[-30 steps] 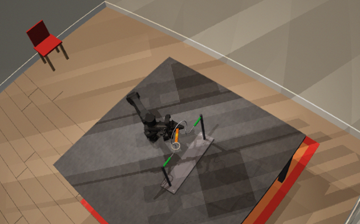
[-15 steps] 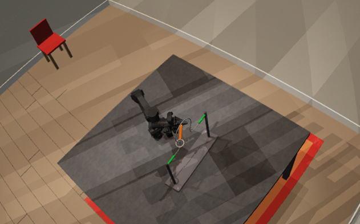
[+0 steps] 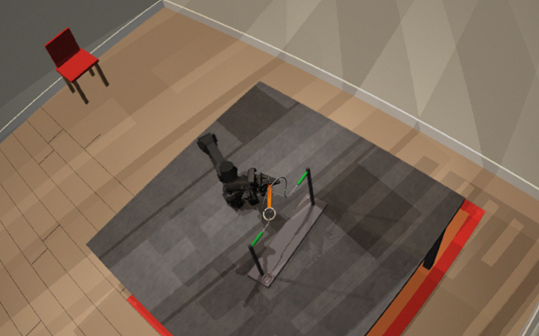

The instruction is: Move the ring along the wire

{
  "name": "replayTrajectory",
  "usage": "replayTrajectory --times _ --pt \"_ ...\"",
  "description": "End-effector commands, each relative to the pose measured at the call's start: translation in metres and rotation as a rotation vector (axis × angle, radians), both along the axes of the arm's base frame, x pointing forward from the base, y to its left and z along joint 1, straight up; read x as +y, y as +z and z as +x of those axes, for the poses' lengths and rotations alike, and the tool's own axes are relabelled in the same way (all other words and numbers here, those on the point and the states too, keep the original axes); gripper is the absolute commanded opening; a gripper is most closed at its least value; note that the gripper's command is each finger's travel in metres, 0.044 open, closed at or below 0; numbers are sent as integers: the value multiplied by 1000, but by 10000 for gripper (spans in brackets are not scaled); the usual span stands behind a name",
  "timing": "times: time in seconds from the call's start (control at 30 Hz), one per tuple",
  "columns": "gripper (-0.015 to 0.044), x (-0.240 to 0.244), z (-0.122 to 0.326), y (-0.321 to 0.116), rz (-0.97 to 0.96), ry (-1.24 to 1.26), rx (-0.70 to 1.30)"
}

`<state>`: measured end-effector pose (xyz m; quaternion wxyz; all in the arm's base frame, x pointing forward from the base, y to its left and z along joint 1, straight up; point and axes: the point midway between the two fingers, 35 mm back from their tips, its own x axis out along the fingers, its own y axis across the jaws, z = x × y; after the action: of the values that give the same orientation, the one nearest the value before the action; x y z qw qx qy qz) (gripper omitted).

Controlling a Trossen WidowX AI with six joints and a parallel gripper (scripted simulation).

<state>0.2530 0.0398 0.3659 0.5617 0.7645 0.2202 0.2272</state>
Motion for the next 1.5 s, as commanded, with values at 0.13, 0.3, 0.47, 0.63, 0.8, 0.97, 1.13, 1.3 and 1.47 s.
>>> replayTrajectory --times 0.13,0.3,0.47,0.63,0.8,0.97,1.13,1.3,1.47 --pt "-150 -4 0 16 64 6 4" --pt "-150 -7 0 23 101 8 12" --pt "-150 -11 0 29 131 11 19" --pt "-150 -14 1 34 140 12 24" --pt "-150 -16 1 37 126 14 26" --pt "-150 -16 1 37 104 15 26" --pt "-150 -16 1 38 77 16 27" --pt "-150 -16 1 37 39 17 27" --pt "-150 -16 1 36 -7 18 26"
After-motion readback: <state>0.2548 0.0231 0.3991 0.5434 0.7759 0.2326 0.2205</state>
